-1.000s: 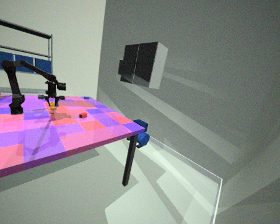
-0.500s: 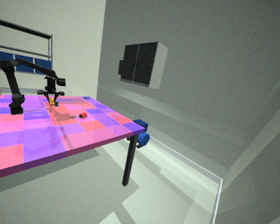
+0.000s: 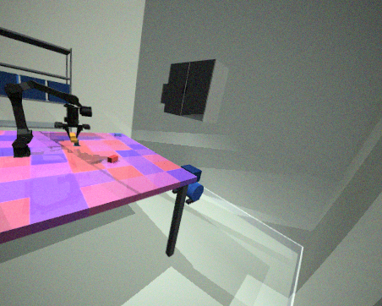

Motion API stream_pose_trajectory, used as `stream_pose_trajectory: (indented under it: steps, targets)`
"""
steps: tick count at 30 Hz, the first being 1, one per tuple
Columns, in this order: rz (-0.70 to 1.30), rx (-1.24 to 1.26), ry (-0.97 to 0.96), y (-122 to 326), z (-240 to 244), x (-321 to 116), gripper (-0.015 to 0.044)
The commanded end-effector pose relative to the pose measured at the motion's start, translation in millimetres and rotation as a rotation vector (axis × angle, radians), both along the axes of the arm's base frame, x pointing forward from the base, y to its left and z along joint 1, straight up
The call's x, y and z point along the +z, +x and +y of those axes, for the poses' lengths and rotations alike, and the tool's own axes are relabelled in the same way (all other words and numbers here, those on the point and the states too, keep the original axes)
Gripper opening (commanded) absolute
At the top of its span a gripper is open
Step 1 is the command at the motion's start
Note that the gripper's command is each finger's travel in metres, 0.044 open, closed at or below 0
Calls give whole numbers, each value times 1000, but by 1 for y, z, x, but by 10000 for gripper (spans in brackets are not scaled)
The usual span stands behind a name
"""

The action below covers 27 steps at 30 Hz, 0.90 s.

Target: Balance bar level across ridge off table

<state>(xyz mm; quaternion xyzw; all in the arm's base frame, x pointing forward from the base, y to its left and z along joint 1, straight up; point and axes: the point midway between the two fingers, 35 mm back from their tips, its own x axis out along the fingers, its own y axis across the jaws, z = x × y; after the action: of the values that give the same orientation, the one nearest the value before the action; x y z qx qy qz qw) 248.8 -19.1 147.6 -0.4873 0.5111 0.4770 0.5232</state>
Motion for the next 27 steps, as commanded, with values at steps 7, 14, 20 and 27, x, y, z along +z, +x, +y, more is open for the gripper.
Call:
stream_pose_trajectory:
  steps: [7, 14, 20, 27]
  targets:
    - [-3, 4, 0, 17, 27, 4, 0]
    - [-4, 8, 2, 27, 48, 5, 0]
    - [-5, 12, 4, 34, 68, 5, 0]
    - [-6, 15, 6, 40, 93, 6, 0]
